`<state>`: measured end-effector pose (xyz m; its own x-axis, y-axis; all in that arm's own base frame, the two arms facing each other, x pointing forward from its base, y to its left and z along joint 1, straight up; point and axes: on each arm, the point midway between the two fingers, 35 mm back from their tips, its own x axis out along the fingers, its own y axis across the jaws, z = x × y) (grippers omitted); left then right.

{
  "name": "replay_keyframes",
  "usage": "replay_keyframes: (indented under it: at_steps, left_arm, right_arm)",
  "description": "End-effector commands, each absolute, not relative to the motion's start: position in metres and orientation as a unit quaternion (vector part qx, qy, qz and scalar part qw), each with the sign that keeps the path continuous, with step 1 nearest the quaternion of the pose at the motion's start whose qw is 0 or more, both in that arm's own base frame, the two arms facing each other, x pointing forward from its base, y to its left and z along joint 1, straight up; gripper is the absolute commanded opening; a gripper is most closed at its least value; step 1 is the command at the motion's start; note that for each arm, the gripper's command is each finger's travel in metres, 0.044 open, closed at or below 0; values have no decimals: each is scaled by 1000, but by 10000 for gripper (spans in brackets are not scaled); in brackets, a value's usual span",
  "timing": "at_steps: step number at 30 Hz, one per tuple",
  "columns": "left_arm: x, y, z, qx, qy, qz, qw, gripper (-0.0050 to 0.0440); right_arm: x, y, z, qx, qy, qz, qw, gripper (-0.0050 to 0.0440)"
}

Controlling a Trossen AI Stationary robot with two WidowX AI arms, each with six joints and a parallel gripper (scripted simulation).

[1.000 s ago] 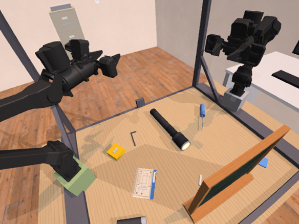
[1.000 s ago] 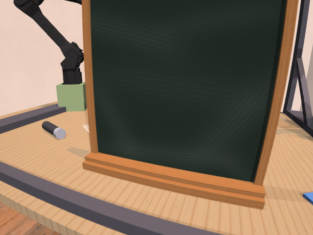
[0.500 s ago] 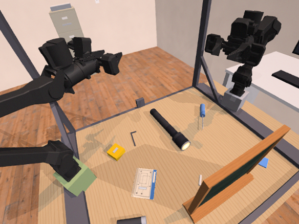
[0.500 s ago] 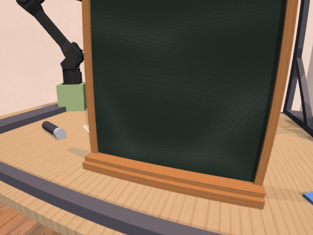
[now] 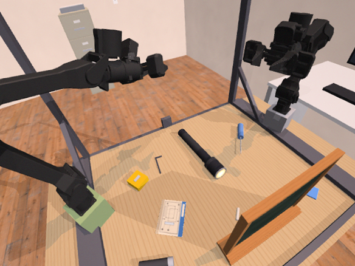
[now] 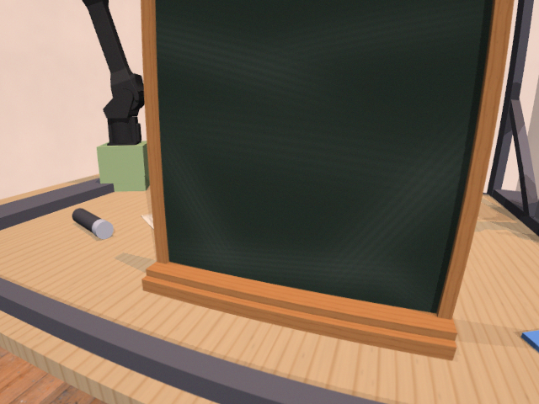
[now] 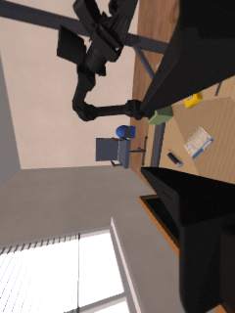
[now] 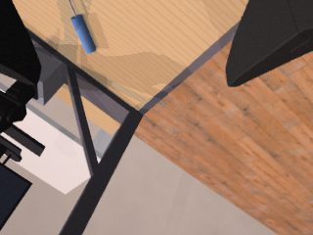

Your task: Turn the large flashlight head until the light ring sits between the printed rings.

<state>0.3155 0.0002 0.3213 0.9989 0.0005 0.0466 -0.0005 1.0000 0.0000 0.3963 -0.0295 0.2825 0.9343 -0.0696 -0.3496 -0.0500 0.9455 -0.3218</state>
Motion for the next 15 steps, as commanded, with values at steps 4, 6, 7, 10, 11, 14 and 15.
replay_keyframes:
  at_steps: [4, 6, 7, 10, 11, 14, 15]
  left_arm:
    - [314, 0, 330, 1, -34, -1, 999, 238]
    - [314, 0, 330, 1, -34, -1, 999, 238]
    - [314, 0, 330, 1, -34, -1, 999, 238]
    - [314, 0, 330, 1, -34, -1, 999, 238]
    - [314, 0, 330, 1, -34, -1, 999, 238]
    - [314, 0, 330, 1, -34, -1, 999, 238]
    - [314, 0, 330, 1, -34, -1, 999, 238]
  right_arm:
    - [421, -43, 270, -218, 243, 8, 945, 440]
    - [429, -49, 261, -236, 270, 15, 933, 440]
    - [433, -52, 256, -245, 283, 20, 927, 440]
    - [444, -60, 241, -269, 321, 36, 907, 440]
    - [447, -63, 236, -277, 334, 42, 900, 440]
    - [457, -71, 219, -298, 370, 61, 878, 440]
    - [459, -74, 214, -305, 382, 69, 870, 440]
